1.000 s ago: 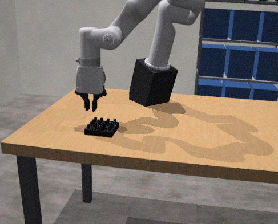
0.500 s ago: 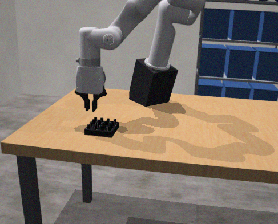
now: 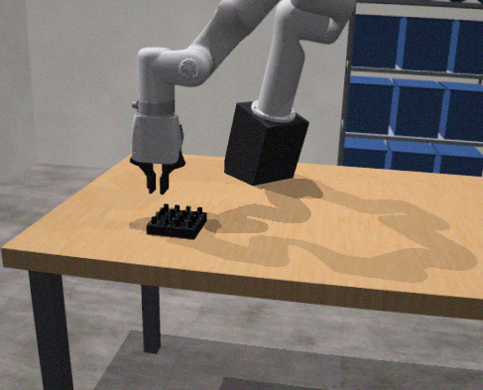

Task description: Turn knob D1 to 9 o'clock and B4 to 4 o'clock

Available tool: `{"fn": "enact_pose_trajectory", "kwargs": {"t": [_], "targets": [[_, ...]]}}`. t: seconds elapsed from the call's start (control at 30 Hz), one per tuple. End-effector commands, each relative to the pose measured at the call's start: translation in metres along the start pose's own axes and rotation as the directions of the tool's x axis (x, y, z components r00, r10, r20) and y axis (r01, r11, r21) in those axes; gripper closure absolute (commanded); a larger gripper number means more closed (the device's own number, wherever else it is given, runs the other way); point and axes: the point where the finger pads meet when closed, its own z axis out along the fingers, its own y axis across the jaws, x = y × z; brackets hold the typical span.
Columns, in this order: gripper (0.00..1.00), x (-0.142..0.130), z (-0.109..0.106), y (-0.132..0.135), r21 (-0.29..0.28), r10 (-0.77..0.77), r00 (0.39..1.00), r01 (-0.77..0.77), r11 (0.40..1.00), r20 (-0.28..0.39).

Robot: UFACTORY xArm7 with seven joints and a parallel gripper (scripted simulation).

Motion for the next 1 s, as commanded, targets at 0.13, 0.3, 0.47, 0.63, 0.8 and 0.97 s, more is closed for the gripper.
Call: {"fn": "enact_pose_trajectory", "kwargs": {"t": [0.13,0.3,0.47,0.63,0.8,0.97], "targets": [[0.81,-0.001,0.000,-0.001,0.002,0.001,1.000,-0.001,1.000,0.003],[0.81,-0.001,0.002,-0.001,0.002,0.001,1.000,-0.001,1.000,0.003],[0.81,-0.001,0.006,-0.001,0.002,0.001,1.000,-0.001,1.000,0.003],[0.81,-0.001,0.011,-0.001,0.002,0.001,1.000,-0.001,1.000,0.003],[0.81,-0.002,0.016,-0.001,0.002,0.001,1.000,-0.001,1.000,0.003],[0.81,-0.002,0.023,-0.001,0.002,0.001,1.000,-0.001,1.000,0.003]]}}
